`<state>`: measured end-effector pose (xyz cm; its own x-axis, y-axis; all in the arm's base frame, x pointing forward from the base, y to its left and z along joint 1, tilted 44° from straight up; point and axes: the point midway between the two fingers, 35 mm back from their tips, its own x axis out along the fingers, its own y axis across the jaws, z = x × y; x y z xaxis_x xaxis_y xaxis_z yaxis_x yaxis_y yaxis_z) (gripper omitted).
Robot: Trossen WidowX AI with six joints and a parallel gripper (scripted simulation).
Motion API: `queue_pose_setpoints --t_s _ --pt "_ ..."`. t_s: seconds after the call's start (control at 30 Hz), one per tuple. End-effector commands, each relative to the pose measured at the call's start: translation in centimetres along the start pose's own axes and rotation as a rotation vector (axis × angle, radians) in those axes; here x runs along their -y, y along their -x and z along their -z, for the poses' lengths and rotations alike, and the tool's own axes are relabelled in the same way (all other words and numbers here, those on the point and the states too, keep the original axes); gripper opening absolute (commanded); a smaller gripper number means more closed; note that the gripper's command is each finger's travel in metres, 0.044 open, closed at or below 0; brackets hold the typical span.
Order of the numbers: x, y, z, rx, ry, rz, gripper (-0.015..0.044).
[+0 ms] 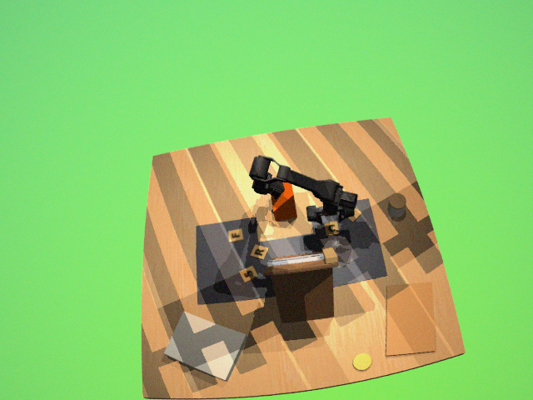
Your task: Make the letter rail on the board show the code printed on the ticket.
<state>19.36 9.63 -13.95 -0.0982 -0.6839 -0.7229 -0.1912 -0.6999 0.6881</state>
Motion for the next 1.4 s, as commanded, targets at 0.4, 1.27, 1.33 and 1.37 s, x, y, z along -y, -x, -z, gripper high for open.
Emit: queue_pose_setpoints --t_s 0.4,1.27,1.33,1.37 --pt "0.4 -3.3 -0.3 0.002 0.013 0.009 0.034" --pt "0.4 -4.5 -0.3 0.002 0.013 0.009 0.034" --pt "0.4 -4.8 -0.3 0.002 0.013 0.008 0.034" --pt "0.4 -4.9 -0.3 0.002 0.013 0.008 0.034"
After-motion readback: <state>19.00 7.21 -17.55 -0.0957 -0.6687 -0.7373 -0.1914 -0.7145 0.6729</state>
